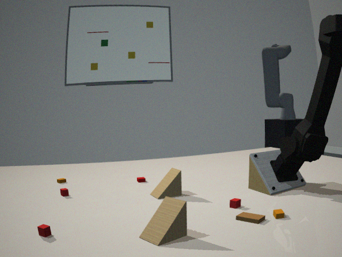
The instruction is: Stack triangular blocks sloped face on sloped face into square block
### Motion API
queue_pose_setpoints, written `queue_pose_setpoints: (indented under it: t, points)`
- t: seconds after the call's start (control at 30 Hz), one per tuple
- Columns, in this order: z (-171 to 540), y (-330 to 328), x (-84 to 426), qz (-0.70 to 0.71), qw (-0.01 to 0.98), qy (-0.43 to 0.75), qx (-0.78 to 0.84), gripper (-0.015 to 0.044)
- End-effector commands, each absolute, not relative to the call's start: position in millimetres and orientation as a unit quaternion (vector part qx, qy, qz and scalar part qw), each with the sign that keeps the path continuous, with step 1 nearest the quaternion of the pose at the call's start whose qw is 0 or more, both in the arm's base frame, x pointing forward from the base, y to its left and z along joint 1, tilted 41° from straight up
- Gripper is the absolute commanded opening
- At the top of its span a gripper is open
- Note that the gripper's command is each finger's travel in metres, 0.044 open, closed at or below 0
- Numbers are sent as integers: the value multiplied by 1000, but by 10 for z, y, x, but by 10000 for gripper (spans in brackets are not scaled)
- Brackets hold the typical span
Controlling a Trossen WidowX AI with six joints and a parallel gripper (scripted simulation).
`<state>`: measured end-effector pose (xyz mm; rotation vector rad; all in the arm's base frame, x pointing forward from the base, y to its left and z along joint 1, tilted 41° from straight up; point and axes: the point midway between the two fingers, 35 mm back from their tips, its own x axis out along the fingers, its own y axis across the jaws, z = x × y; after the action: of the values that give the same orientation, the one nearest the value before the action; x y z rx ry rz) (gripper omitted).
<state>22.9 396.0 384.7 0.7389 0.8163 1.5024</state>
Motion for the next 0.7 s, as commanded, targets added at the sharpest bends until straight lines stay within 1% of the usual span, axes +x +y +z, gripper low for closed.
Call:
queue_pose_setpoints:
  t: [0.0, 0.3, 0.4, 0.57, 0.67]
  points:
    - [3818, 3977, 688, 614, 655, 320, 303, 440]
    - [3293, 3815, 1557, 555, 745, 322, 182, 440]
    - [3034, 3622, 1958, 526, 773, 333, 128, 440]
    - [2737, 3353, 2359, 491, 789, 361, 74, 440]
    - [2461, 3049, 2680, 460, 792, 400, 34, 440]
